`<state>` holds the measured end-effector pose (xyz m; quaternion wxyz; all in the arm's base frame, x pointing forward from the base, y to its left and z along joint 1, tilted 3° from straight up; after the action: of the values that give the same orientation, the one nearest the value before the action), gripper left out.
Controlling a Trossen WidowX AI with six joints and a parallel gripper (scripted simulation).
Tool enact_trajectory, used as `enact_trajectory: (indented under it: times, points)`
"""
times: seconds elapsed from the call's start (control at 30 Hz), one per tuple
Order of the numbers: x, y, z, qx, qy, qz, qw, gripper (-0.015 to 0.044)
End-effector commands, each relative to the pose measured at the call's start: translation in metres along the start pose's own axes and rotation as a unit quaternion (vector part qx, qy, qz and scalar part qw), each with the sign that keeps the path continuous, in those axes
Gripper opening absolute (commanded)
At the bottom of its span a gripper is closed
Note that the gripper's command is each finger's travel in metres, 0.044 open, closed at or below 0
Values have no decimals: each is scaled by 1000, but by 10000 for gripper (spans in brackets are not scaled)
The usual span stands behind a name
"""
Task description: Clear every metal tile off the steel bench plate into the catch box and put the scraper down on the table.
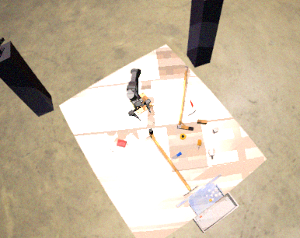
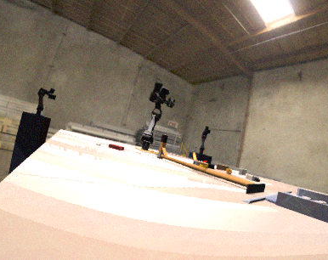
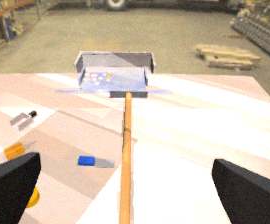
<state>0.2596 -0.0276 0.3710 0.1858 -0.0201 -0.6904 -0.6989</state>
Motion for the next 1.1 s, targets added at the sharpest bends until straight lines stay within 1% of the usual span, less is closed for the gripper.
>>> enact_trajectory:
  times: [0.0, 0.13, 0.2, 1.07]
  points:
    - [26, 25, 11, 17, 6, -47, 999, 440]
    - [46, 42, 21, 33, 10, -78, 996, 440]
    - [49, 45, 23, 36, 11, -83, 996, 440]
    - [48, 46, 23, 33, 8, -86, 996, 440]
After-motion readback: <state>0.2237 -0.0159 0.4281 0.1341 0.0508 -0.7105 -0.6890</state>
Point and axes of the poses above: the point midway between the two fingers, 35 mm back from their tips, its own x axis back along the fingers, its own z axis across the jaws, y = z × x, the point moved 1 cm from there along x, back along the fingers, and after that the axes turned 1 degree about x, right-handed, at the moved point
